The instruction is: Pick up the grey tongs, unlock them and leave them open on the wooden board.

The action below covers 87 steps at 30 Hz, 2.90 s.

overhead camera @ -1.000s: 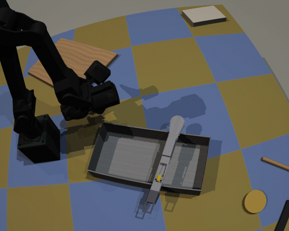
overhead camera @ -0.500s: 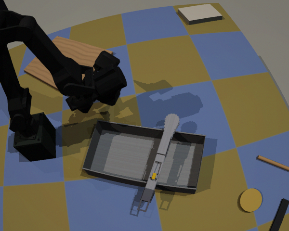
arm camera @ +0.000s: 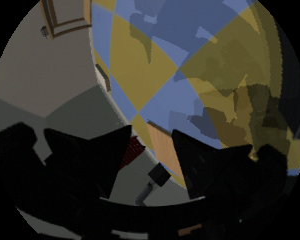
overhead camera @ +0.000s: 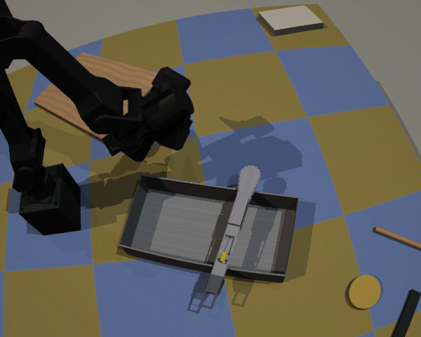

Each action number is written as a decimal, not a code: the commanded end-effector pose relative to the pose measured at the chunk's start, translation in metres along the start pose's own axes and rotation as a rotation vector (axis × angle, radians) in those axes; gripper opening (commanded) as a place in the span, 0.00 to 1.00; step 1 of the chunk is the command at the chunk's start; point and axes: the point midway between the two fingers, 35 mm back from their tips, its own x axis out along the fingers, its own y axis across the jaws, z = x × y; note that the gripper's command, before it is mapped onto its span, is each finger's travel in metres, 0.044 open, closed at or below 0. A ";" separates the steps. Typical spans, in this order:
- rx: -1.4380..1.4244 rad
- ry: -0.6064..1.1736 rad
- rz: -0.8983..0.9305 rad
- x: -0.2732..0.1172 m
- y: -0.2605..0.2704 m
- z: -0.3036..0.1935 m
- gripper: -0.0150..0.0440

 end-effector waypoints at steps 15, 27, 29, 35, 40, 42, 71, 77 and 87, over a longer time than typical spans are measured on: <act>0.382 -0.641 0.036 -0.108 -0.002 0.127 0.69; 0.800 -1.164 0.043 -0.209 -0.048 0.177 0.69; 0.800 -1.164 0.043 -0.209 -0.048 0.177 0.69; 0.800 -1.164 0.043 -0.205 -0.045 0.176 0.69; 0.801 -1.163 0.043 -0.201 -0.043 0.175 0.69; 0.801 -1.163 0.043 -0.201 -0.043 0.174 0.69; 0.800 -1.164 0.045 -0.185 -0.055 0.210 0.69; 0.800 -1.164 0.045 -0.180 -0.059 0.218 0.69; 0.799 -1.164 0.046 -0.173 -0.065 0.231 0.69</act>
